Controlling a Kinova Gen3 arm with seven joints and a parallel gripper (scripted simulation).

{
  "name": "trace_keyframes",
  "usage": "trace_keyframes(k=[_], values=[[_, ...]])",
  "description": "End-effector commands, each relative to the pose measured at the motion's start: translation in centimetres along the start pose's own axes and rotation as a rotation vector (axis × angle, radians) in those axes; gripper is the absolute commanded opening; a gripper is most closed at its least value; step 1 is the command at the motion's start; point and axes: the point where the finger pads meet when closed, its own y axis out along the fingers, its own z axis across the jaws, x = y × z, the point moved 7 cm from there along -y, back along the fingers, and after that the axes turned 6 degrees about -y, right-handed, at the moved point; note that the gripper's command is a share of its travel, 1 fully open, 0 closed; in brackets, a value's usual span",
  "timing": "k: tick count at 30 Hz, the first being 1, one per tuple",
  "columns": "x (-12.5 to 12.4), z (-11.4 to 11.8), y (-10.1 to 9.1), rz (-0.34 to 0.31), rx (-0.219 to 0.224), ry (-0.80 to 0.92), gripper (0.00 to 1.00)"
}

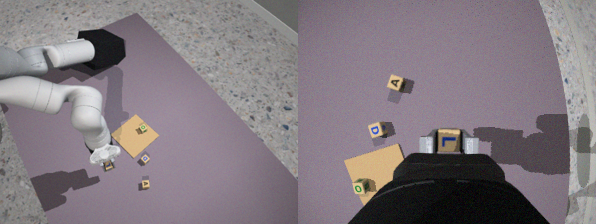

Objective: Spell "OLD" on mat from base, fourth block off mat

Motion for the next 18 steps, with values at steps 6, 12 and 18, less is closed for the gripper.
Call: trace_keyframes(k=[6,12,18], values=[[-0.2,-0.22,-0.87,0.012,-0.012,0.0,0.49],[-0.2,-0.22,-0.87,0.012,-0.012,0.0,0.49],[-0.19,-0.27,-0.88,0.012,-0.012,-0.005,0.49]])
